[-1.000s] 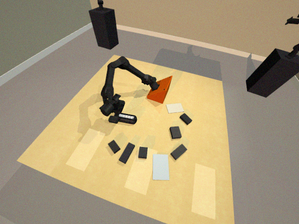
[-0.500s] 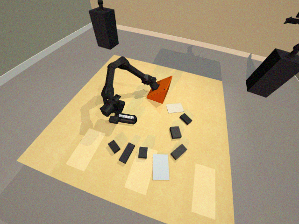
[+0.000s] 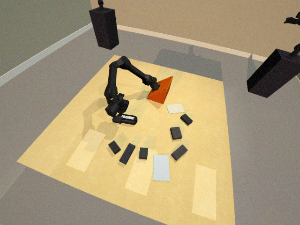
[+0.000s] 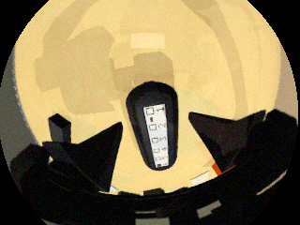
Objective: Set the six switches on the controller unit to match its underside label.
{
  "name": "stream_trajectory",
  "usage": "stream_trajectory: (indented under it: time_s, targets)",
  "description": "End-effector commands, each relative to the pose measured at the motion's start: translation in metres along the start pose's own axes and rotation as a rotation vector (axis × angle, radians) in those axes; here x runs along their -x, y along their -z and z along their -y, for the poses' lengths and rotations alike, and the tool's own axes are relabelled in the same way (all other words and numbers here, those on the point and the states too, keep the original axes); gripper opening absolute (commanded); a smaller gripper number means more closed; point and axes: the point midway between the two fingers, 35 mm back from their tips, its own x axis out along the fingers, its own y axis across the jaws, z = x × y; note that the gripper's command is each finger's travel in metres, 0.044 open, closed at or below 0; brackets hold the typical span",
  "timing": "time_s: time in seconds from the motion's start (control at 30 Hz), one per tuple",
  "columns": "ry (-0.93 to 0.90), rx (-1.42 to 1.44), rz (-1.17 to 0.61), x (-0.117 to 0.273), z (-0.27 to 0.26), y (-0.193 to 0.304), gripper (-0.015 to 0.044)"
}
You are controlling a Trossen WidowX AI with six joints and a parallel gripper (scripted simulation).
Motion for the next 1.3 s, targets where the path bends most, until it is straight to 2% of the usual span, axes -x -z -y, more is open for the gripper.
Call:
stream_trajectory:
  time_s: [0.0,0.63,0.77,1.17,1.2,1.27]
  targets:
    - [-0.008,0.025,0.003,0.020,0.001,0.033,0.0440]
    - [-0.008,0.025,0.003,0.020,0.001,0.033,0.0440]
    - [-0.027,0.117,-0.003,0.022,0.001,0.032,0.0335]
    - [-0.199,0.862,0.041,0.036,0.008,0.027,0.0020]
    - [-0.213,0.924,0.052,0.037,0.009,0.026,0.0000]
    - [-0.240,1.048,0.077,0.040,0.010,0.025,0.0000]
